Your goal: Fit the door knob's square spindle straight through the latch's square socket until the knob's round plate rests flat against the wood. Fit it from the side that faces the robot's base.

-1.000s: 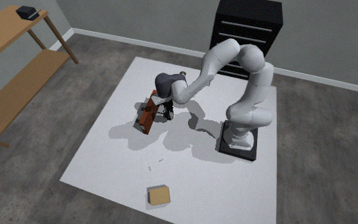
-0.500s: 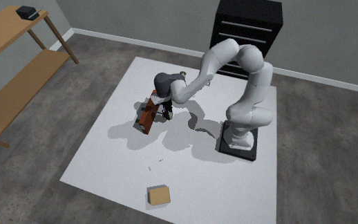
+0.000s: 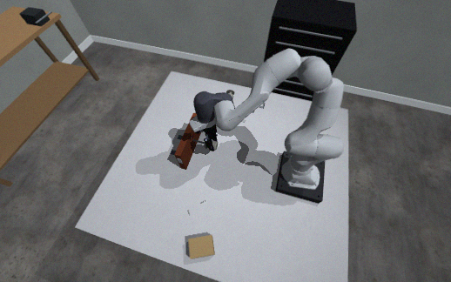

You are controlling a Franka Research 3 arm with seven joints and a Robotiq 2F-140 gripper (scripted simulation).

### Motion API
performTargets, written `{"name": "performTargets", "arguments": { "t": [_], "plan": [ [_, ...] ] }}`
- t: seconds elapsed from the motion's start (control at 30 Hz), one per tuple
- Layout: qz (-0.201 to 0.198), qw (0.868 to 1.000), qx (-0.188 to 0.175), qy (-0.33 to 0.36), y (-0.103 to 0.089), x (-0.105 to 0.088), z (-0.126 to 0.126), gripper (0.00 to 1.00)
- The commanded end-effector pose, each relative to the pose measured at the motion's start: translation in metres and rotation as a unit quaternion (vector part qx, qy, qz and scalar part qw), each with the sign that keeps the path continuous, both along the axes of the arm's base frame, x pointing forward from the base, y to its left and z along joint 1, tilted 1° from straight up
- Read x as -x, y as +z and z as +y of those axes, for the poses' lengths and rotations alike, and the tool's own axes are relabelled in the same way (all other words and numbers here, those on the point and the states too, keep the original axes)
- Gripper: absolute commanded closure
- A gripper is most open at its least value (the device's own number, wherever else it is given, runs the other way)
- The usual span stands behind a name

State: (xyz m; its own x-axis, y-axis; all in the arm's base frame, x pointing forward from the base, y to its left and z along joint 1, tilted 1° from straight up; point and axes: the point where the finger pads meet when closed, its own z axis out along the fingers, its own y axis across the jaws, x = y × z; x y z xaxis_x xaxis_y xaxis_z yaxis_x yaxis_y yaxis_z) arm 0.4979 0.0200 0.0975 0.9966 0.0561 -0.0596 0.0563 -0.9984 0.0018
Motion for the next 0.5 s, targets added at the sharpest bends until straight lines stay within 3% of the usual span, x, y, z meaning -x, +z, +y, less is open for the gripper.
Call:
{"name": "performTargets", "arguments": {
  "t": [0.0,0.47],
  "plan": [
    [-0.001,1.0,0.001,0.006,0.0015,-0.0029,-0.0006,0.58],
    [0.001,1.0,0.003,0.01,0.0011,-0.0068,-0.0016,0.58]
  ]
}}
